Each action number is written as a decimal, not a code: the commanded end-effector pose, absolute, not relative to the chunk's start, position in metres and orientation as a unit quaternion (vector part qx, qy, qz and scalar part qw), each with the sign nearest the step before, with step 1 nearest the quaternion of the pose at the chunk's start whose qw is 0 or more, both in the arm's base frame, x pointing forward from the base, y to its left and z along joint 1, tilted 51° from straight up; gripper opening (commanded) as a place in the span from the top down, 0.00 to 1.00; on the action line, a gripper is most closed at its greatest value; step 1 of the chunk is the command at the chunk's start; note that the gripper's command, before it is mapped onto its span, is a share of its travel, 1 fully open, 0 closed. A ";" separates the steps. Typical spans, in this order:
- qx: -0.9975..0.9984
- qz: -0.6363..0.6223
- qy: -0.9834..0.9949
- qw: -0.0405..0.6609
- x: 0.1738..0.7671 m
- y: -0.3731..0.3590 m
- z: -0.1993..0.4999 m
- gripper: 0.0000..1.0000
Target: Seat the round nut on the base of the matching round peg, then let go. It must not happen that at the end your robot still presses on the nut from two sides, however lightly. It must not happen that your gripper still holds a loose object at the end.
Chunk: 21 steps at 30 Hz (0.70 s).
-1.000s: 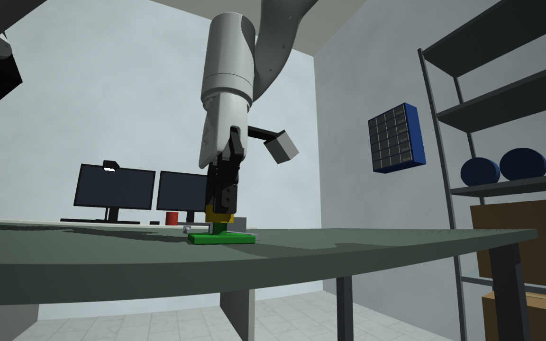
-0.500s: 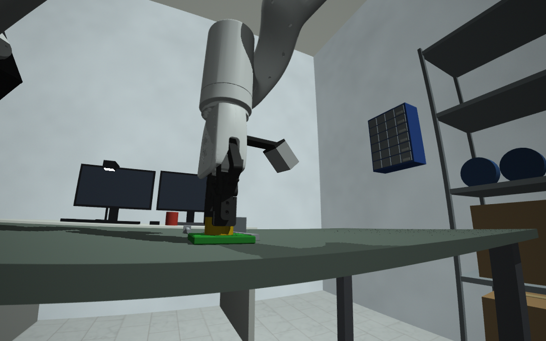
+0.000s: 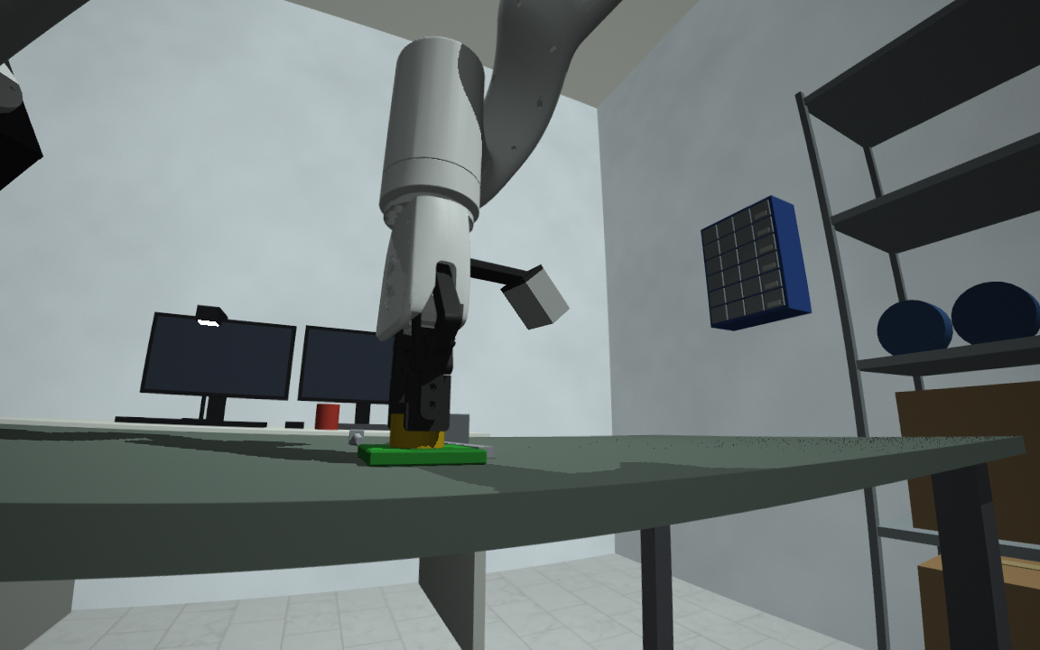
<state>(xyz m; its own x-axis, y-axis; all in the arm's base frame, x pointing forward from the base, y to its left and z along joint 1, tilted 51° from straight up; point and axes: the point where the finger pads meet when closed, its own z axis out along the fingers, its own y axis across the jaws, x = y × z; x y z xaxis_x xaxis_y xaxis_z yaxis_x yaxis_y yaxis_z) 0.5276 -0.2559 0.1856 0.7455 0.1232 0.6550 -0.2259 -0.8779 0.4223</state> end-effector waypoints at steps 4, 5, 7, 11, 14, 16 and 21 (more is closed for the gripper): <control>0.902 0.354 -0.028 0.245 0.527 -0.255 0.185 0.00; 0.902 0.354 -0.028 0.245 0.527 -0.255 0.185 0.00; 0.902 0.354 -0.028 0.245 0.527 -0.255 0.185 0.00; 0.902 0.354 -0.028 0.245 0.527 -0.255 0.185 0.00; 0.902 0.354 -0.028 0.245 0.527 -0.255 0.185 0.00; 0.902 0.354 -0.028 0.245 0.527 -0.255 0.185 0.00; 0.902 0.354 -0.028 0.245 0.527 -0.255 0.185 0.00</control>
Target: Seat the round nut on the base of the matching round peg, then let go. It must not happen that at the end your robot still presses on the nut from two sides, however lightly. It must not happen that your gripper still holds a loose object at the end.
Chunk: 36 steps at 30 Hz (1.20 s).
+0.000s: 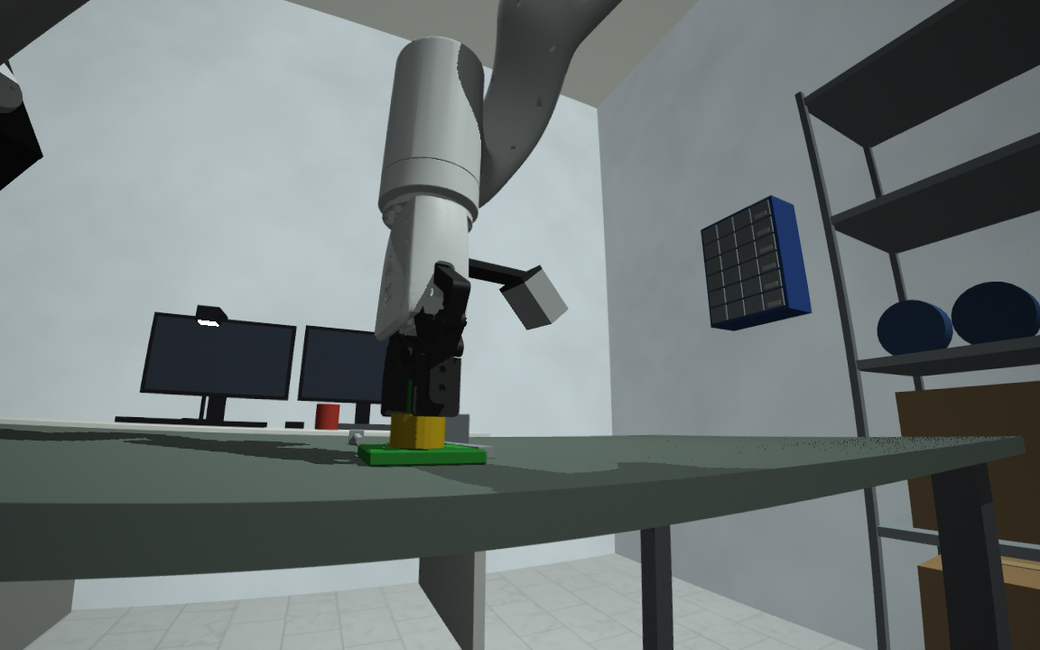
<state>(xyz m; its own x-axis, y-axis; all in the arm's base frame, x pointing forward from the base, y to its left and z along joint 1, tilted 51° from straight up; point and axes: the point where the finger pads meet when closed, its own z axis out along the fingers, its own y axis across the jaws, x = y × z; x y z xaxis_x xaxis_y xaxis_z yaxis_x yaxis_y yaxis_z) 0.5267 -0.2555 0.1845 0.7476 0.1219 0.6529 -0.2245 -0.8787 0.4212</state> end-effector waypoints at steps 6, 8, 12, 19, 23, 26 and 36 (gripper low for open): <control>0.902 0.353 -0.028 0.247 0.520 -0.250 0.197 0.00; 0.902 0.353 -0.028 0.247 0.520 -0.250 0.197 0.00; 0.901 0.351 -0.028 0.253 0.497 -0.233 0.229 0.00; 0.901 0.353 -0.029 0.249 0.442 -0.193 0.279 0.00; 0.902 0.355 -0.028 0.246 0.429 -0.183 0.286 0.00; 0.902 0.355 -0.028 0.245 0.428 -0.183 0.287 0.00; 0.902 0.355 -0.028 0.245 0.428 -0.183 0.287 0.00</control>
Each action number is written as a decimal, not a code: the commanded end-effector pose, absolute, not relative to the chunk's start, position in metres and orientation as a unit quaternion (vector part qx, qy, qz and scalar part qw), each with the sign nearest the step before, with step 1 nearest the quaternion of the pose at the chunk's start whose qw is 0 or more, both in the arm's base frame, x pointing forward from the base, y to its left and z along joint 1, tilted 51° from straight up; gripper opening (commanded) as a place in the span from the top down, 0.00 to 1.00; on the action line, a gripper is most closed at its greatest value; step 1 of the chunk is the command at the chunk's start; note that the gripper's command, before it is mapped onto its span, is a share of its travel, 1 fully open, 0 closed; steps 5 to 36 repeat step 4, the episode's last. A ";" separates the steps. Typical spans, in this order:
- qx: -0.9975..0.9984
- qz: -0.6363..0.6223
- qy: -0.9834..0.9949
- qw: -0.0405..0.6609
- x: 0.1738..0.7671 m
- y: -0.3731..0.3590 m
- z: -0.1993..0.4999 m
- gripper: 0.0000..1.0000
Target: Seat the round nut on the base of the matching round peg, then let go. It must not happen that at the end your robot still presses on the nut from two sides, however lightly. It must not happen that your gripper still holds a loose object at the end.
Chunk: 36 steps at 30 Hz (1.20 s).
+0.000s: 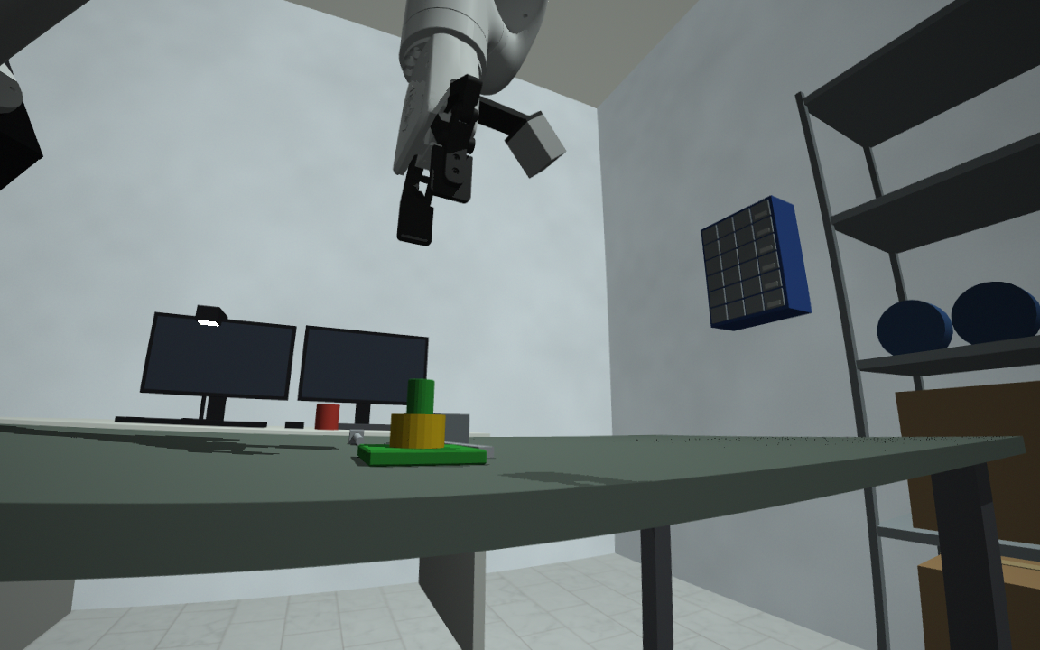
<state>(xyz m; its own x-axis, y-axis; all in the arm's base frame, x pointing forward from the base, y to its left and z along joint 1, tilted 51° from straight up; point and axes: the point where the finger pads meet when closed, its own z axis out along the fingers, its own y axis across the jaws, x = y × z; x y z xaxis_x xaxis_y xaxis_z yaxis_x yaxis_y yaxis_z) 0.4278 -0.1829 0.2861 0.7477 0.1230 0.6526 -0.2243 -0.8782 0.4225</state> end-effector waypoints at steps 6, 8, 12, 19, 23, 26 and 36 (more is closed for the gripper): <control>0.902 0.355 -0.028 0.245 0.428 -0.183 0.287 0.00; 0.902 0.355 -0.028 0.245 0.428 -0.183 0.287 0.00; 0.902 0.355 -0.028 0.245 0.428 -0.183 0.287 0.00; 0.902 0.355 -0.028 0.245 0.428 -0.183 0.287 0.00; 0.902 0.355 -0.028 0.245 0.428 -0.183 0.287 0.00; 0.902 0.355 -0.028 0.245 0.428 -0.183 0.287 0.00; 0.902 0.355 -0.028 0.245 0.428 -0.183 0.287 0.00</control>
